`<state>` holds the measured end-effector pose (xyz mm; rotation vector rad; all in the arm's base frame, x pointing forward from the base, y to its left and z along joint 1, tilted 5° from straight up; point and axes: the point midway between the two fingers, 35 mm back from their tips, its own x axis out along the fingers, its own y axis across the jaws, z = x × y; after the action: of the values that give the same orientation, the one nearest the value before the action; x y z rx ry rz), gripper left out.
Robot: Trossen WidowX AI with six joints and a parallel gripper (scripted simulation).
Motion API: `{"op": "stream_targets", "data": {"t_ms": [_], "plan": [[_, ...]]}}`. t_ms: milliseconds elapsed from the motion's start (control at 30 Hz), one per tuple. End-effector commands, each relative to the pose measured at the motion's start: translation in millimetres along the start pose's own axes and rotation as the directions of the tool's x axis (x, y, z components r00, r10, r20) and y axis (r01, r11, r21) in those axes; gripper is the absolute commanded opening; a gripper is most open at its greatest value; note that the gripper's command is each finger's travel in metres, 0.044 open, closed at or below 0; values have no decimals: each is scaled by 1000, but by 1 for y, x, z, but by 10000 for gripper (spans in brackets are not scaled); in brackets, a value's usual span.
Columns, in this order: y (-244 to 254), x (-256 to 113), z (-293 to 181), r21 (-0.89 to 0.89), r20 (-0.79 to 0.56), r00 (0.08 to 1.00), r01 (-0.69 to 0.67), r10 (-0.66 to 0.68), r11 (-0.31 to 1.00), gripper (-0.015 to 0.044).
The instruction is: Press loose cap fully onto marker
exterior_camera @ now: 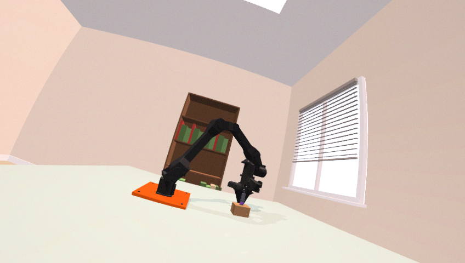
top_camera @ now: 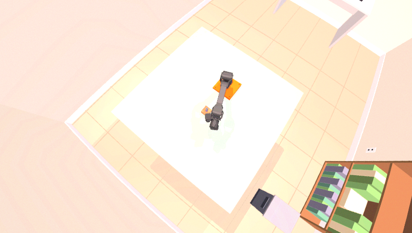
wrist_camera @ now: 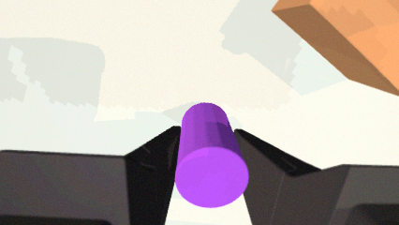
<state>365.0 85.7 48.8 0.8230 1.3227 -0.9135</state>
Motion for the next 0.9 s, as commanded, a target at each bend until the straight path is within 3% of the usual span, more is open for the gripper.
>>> {"op": "stream_targets", "data": {"t_ms": [0, 633, 867], "plan": [[4, -18, 1, 0, -1, 1000, -20, 20, 1000, 0], [1, -52, 2, 1, -1, 1000, -20, 20, 1000, 0], [-18, -69, 25, 0, 1, 1000, -18, 18, 1000, 0]]}}
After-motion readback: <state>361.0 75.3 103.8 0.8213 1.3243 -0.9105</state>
